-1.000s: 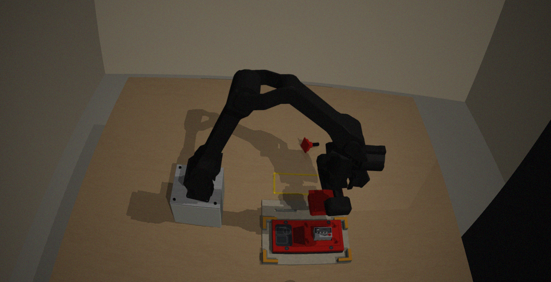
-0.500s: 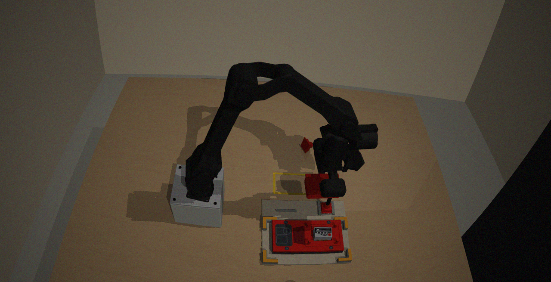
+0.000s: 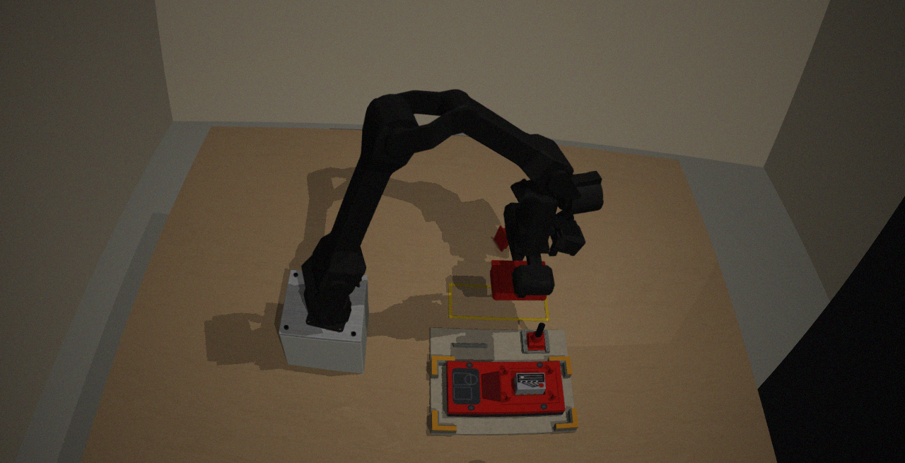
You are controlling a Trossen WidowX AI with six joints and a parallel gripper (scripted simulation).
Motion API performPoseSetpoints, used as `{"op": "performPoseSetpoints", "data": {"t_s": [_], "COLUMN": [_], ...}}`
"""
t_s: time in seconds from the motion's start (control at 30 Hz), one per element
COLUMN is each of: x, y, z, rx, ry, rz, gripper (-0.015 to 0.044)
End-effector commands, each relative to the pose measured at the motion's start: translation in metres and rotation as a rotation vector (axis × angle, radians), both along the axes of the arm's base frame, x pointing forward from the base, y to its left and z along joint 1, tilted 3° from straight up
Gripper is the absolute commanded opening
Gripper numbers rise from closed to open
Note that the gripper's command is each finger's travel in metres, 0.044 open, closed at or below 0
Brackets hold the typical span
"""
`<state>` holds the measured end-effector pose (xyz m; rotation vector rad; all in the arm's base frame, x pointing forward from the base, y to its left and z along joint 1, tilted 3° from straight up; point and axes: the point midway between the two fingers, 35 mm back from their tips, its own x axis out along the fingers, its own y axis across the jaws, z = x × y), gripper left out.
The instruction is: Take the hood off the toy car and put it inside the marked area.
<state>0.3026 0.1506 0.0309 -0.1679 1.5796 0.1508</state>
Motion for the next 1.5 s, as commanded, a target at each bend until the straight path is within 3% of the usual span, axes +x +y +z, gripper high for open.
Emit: {"op": "performPoseSetpoints", "data": {"t_s": [0.0,0.27,1.47], "x": [-0.008,-0.023,-0.021], "y": [0.012,0.032,0.033], "z": [0.002,0.003,-0.018], "rx": [0.006,0.005,0.005], "ry": [0.001,0.001,0.001], "rz": [-0.01,-0.02,-0.02], "gripper": [0.0,0.0,0.0]}}
